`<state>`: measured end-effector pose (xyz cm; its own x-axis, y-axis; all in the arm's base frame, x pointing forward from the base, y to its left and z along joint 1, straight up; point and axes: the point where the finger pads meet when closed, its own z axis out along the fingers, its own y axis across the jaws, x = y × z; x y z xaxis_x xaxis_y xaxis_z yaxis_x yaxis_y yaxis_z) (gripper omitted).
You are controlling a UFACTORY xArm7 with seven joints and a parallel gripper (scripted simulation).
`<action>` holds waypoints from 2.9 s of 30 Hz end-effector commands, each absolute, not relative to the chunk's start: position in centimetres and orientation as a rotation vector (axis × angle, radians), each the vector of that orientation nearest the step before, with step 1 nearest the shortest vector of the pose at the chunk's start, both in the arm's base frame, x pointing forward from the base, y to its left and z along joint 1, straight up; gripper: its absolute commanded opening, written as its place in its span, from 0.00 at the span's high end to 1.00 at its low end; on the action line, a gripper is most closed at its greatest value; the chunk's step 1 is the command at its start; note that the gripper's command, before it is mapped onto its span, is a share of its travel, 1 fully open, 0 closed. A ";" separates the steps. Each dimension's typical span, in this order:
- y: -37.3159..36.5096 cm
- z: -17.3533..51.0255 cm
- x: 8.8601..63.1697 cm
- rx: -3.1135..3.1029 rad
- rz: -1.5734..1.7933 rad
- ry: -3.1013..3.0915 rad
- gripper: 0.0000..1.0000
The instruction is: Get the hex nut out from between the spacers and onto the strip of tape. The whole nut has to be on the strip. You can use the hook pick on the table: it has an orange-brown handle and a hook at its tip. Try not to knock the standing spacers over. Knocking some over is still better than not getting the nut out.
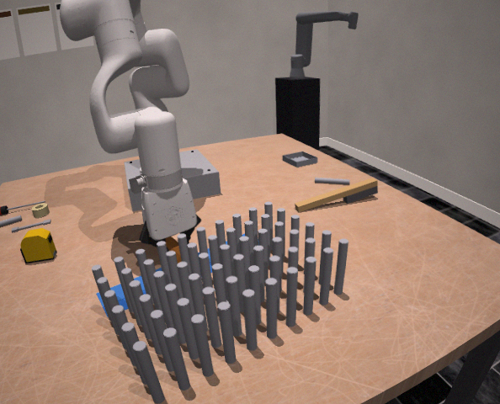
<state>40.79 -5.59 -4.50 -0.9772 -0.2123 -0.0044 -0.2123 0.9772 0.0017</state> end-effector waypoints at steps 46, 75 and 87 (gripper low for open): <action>-7.1 -4.4 33.7 -0.335 0.001 3.116 1.00; -8.2 -4.5 28.2 -0.335 0.001 3.116 1.00; -8.5 -4.5 26.9 -0.335 0.001 3.116 1.00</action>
<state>27.25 -8.34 -4.56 -0.9772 -0.2124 -0.0052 -0.2124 0.9772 0.0024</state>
